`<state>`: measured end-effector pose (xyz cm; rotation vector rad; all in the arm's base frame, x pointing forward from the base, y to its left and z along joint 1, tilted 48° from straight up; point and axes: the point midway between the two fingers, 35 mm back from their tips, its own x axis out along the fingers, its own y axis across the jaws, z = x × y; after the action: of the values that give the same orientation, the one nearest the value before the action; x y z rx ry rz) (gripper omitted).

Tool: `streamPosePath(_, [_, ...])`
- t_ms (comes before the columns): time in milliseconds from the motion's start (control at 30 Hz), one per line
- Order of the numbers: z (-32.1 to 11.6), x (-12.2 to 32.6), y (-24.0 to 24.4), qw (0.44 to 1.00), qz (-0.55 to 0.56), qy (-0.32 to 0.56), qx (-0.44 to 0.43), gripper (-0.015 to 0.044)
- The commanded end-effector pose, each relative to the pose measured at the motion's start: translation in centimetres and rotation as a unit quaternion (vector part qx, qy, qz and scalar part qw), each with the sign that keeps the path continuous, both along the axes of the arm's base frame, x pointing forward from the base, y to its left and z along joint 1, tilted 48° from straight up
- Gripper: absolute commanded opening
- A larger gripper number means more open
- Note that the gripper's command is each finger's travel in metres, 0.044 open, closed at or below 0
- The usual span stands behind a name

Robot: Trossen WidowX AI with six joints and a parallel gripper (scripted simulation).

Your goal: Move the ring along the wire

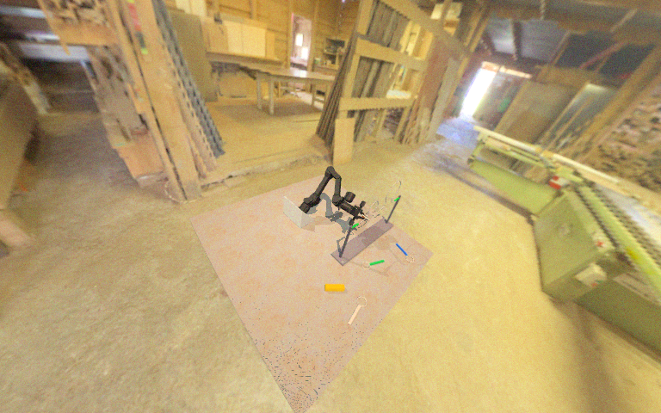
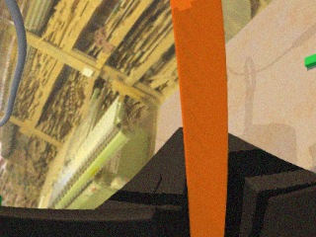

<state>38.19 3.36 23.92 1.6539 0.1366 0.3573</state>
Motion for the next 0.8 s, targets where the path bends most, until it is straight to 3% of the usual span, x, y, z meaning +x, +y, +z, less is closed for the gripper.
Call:
streamPosePath(0, [-1.6,0.1,0.0,0.999,-0.002,0.01,-0.036,-0.015])
streamPosePath(767, [-7.3,-0.2,-1.0,0.975,0.001,0.03,-0.218,-0.015])
